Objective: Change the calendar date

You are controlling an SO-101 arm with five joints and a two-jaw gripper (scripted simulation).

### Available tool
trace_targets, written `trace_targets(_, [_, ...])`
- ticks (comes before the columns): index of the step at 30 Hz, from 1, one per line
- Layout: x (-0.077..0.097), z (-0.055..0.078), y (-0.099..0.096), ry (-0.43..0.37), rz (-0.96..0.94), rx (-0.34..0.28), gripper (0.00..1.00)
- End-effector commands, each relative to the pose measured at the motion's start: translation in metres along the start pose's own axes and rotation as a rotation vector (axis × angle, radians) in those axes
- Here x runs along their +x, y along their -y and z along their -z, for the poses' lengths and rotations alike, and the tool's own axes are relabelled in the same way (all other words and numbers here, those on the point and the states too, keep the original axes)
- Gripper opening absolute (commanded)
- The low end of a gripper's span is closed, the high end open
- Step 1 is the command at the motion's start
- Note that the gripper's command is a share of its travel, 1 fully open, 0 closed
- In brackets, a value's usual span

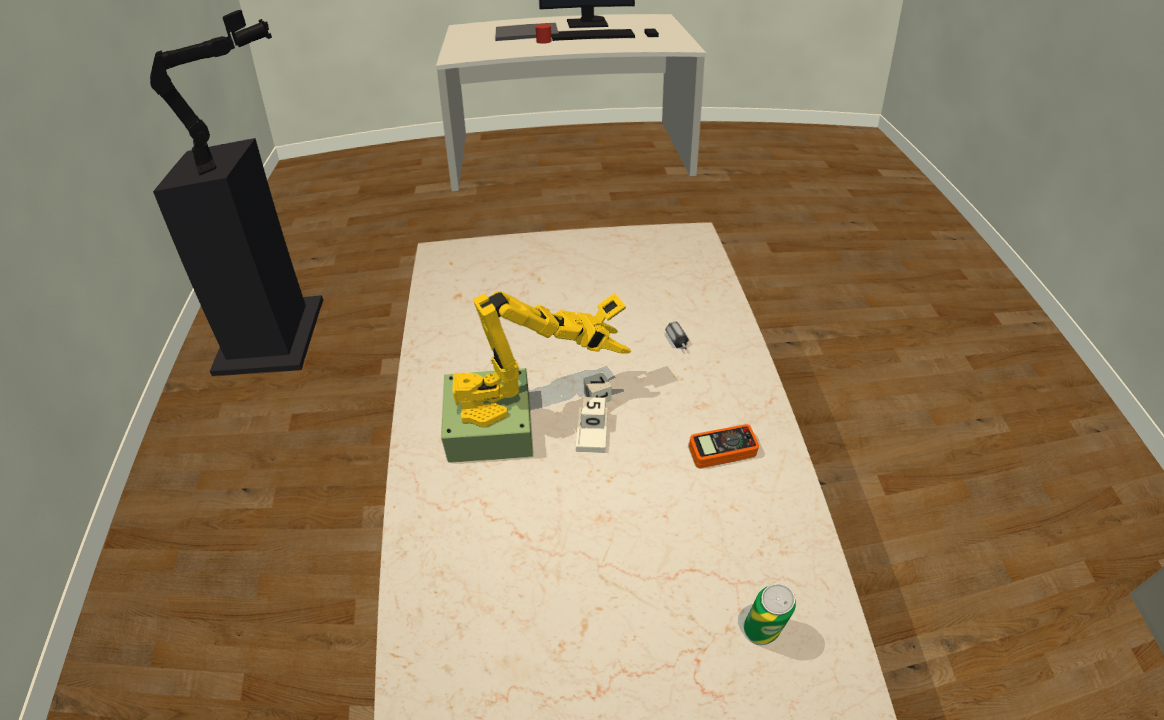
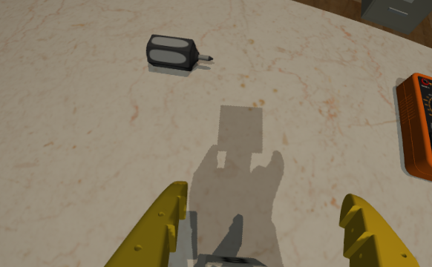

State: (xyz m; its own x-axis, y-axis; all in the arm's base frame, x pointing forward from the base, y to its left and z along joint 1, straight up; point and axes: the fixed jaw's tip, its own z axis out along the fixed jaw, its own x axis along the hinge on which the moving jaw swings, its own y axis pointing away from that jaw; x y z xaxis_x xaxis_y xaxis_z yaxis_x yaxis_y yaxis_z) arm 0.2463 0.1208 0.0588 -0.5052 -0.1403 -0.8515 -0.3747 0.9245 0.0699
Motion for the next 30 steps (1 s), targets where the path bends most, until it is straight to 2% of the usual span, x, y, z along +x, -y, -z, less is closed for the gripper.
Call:
trace_targets(1, [-0.010, 0.011, -0.003, -0.204, -0.014, 0.016, 0.35])
trace_targets(15, [-0.011, 0.017, -0.003, -0.291, -0.020, 0.023, 0.35])
trace_targets(27, [0.009, 0.012, -0.001, -0.376, -0.018, 0.033, 0.35])
trace_targets(30, [0.016, 0.011, 0.000, -0.431, -0.018, 0.039, 0.35])
